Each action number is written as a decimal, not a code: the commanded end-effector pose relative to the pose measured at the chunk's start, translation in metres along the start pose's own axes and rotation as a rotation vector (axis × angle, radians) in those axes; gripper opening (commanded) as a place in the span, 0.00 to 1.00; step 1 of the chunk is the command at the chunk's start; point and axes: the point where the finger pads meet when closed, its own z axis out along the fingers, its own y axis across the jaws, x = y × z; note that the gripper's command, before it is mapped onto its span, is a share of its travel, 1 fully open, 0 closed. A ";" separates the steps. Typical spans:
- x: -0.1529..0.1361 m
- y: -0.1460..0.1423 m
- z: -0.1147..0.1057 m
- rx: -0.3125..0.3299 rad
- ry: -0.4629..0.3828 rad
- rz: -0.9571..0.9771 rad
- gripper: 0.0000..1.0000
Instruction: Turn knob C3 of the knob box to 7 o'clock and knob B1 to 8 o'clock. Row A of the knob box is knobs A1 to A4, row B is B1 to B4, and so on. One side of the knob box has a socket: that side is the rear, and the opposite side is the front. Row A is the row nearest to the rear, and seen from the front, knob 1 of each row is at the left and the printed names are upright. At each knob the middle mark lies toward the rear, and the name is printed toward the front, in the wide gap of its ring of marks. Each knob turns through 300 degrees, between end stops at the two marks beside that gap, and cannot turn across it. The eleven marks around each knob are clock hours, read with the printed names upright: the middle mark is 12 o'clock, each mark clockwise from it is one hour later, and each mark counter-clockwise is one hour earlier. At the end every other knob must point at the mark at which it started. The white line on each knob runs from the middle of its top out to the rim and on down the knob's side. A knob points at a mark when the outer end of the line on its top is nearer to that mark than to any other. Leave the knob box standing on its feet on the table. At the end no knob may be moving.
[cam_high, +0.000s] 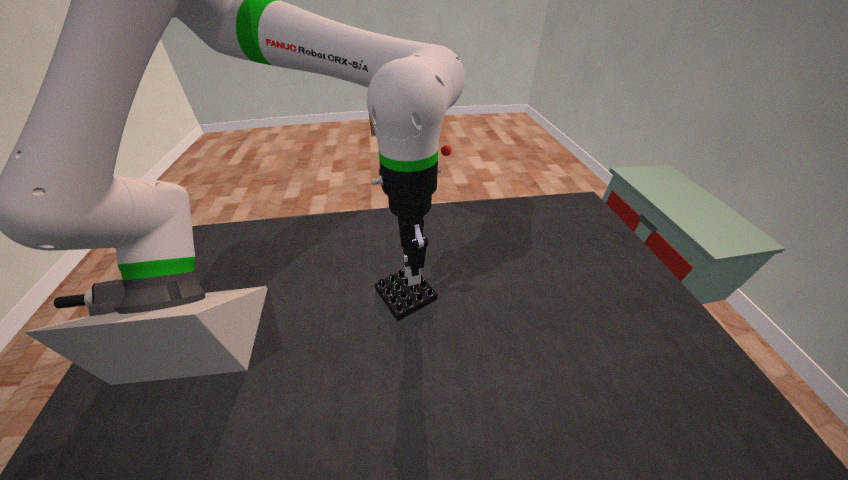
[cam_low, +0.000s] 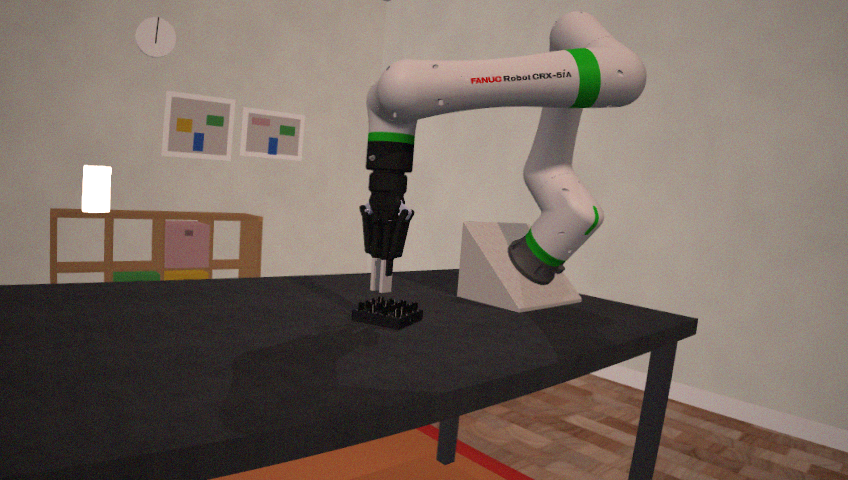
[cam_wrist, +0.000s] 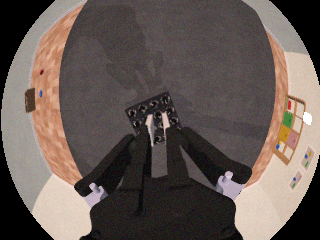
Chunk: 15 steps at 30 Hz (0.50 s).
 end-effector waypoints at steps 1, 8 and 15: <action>0.000 0.000 -0.005 0.000 0.000 0.000 0.12; 0.000 0.000 -0.005 0.000 0.000 0.000 0.12; 0.000 0.000 -0.005 0.000 0.000 0.000 1.00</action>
